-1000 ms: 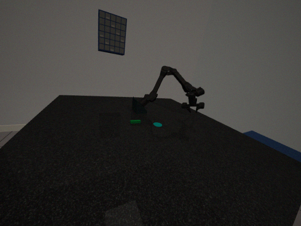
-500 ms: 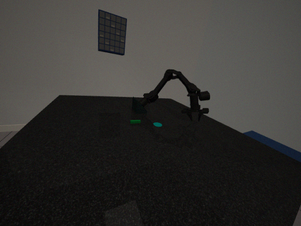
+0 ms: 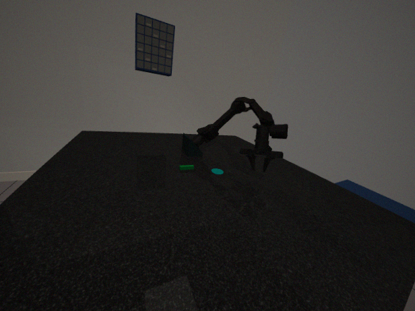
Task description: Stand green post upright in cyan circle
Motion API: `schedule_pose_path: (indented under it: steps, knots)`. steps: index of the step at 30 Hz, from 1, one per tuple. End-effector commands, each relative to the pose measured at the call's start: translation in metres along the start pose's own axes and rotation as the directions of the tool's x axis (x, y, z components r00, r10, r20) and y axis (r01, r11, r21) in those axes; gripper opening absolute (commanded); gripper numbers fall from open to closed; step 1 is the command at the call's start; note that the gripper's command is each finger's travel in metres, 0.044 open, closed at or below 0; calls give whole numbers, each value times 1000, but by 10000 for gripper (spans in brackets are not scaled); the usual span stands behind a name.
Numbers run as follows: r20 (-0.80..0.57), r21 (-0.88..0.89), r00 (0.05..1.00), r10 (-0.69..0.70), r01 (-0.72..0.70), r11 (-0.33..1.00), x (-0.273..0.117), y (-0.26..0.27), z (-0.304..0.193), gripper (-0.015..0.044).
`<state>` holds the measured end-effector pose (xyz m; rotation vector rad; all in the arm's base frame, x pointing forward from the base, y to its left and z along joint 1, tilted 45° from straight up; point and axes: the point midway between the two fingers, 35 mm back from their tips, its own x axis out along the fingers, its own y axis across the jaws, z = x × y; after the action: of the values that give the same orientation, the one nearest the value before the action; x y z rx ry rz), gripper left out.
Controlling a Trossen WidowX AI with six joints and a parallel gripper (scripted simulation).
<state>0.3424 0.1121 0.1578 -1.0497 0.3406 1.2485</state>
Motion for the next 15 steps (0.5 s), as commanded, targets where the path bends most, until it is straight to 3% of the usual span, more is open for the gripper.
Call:
schedule_pose_path:
  steps: [1, 15]
  knots:
    - [-57, 35, 997, 46, -44, 998, -4, 10, -41, 233]
    - [-113, 183, 973, 202, -180, 966, -35, 68, -152, 233]
